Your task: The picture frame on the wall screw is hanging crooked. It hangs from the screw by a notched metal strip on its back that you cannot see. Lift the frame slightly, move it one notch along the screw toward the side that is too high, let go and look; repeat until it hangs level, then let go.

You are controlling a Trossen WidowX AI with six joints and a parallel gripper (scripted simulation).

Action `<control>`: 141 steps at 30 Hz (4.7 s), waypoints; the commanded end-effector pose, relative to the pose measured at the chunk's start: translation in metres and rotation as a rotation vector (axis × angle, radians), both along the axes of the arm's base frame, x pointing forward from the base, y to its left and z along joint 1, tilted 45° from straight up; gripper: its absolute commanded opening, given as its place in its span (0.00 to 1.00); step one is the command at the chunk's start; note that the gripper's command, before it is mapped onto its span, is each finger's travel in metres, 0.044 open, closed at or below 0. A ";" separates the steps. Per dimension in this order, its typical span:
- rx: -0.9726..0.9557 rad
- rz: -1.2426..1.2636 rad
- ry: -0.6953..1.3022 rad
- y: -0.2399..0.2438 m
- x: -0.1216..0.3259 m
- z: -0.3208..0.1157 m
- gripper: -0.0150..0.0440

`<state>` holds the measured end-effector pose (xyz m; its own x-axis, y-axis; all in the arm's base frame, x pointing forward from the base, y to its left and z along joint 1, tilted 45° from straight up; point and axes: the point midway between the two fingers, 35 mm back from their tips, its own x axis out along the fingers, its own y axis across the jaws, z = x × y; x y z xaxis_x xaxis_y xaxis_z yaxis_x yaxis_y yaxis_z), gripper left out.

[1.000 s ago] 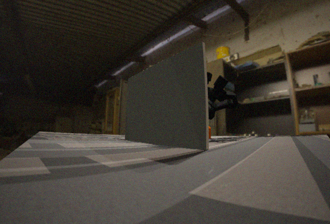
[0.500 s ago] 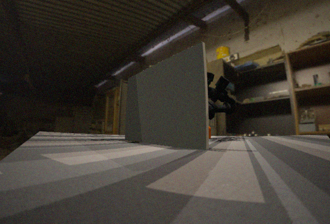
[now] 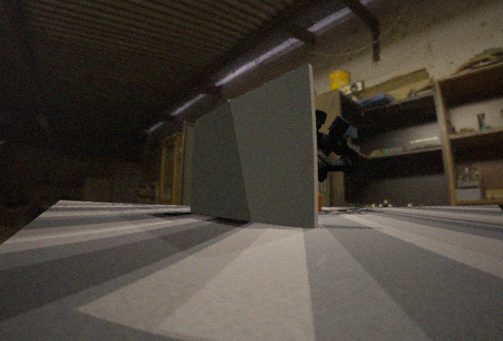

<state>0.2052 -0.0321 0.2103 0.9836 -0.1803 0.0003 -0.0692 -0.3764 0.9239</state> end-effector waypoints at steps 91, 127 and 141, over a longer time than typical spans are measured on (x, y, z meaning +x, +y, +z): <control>0.112 0.002 -0.025 0.015 0.062 -0.023 0.69; 0.111 0.003 -0.028 0.001 0.141 -0.023 0.69; 0.111 0.003 -0.029 -0.002 0.159 -0.022 0.69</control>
<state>0.3577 -0.0327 0.1880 0.9840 -0.1780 0.0078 -0.0927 -0.4742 0.8755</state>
